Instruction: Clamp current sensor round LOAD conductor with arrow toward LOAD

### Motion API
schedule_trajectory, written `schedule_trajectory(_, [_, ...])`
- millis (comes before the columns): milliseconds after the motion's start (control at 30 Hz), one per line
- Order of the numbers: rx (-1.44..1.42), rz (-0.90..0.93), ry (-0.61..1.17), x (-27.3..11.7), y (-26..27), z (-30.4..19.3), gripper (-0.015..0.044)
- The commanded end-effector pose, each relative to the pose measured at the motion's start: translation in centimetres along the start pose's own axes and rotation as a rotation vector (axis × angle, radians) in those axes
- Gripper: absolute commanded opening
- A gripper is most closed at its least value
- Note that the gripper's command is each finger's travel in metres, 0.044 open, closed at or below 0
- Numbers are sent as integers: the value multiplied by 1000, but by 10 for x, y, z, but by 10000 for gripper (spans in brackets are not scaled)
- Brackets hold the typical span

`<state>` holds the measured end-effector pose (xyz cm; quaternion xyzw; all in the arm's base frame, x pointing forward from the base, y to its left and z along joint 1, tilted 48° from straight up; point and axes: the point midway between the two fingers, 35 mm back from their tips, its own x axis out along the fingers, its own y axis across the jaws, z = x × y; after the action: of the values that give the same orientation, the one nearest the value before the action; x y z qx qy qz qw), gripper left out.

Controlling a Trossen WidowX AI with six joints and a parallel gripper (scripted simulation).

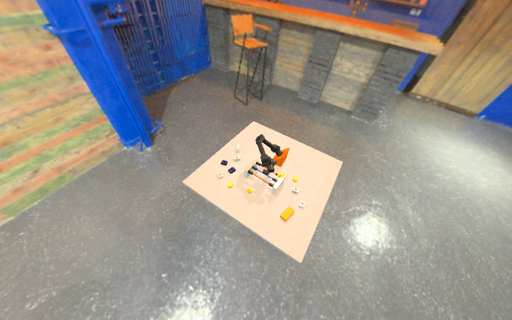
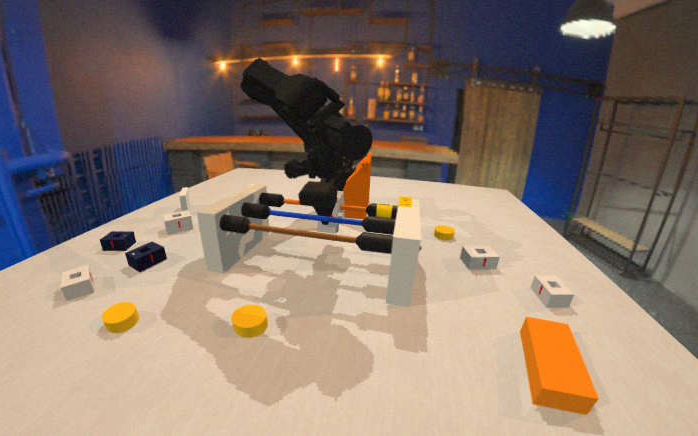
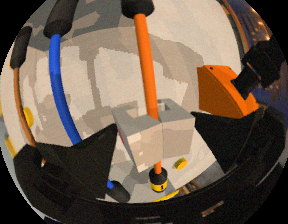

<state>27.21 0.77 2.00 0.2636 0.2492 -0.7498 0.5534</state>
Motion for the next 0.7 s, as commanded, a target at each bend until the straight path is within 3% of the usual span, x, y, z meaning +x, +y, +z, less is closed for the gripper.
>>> schedule_trajectory(0, [-1,-13,0,6,-1,-1,440])
schedule_trajectory(667, [0,-126,0,21,-13,-2,440])
